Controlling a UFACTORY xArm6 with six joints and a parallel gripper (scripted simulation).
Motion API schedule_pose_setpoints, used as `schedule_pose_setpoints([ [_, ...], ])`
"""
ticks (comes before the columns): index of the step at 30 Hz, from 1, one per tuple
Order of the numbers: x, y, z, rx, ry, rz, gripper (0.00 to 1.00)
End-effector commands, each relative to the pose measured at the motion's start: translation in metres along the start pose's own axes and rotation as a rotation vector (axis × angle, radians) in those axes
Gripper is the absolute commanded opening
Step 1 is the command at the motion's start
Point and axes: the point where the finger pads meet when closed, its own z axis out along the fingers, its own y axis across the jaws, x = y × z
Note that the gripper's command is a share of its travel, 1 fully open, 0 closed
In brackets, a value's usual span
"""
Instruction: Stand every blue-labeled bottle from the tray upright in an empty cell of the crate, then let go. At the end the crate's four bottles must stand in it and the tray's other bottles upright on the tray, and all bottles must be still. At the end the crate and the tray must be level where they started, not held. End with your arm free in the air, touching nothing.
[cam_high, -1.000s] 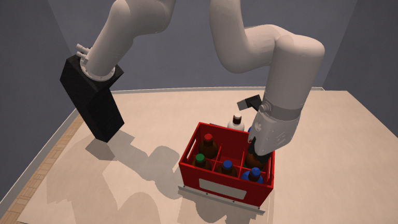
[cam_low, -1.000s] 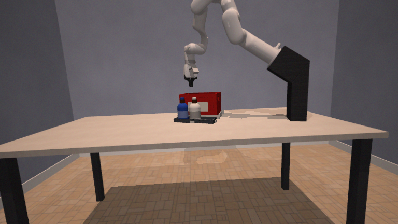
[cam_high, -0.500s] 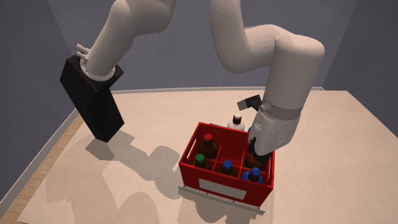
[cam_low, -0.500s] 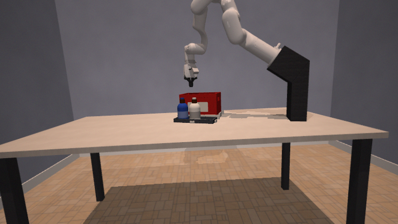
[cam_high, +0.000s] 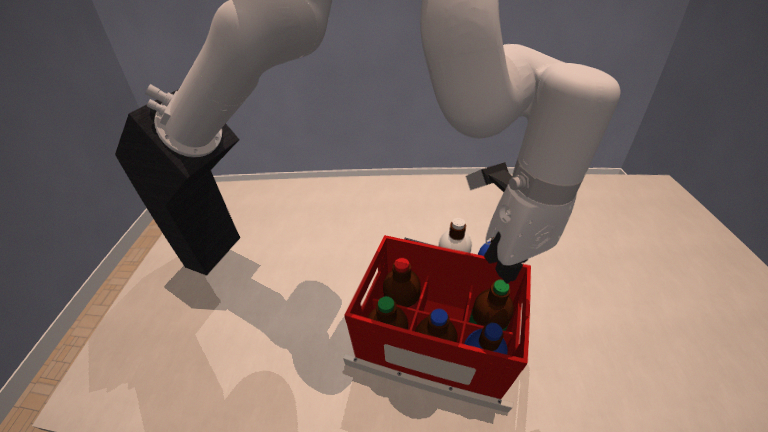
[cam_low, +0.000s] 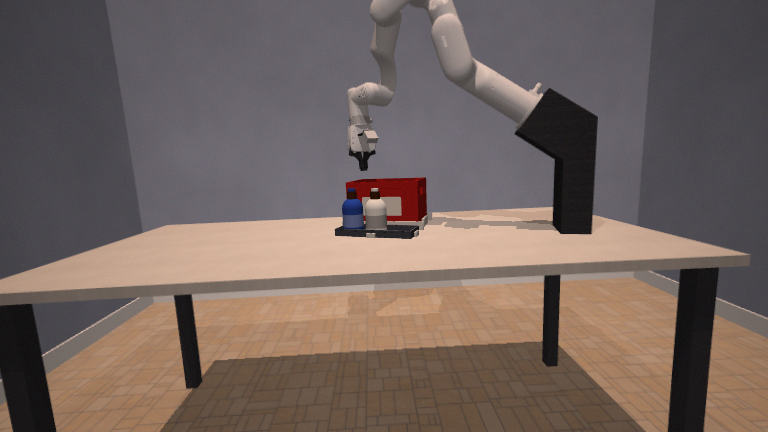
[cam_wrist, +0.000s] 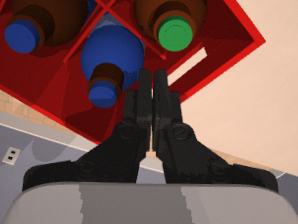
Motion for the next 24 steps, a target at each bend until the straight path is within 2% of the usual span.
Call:
schedule_pose_setpoints([
  [1, 0.044, 0.039, 0.004, 0.044, -0.012, 0.005, 0.00],
  [8, 0.103, 0.083, 0.000, 0.009, -0.048, 0.004, 0.00],
  [18, 0.121, 0.096, -0.004, -0.017, -0.062, 0.005, 0.00],
  [19, 0.121, 0.096, -0.004, -0.017, -0.062, 0.005, 0.65],
  [24, 0.121, 0.096, -0.004, -0.017, -0.062, 0.005, 0.65],
])
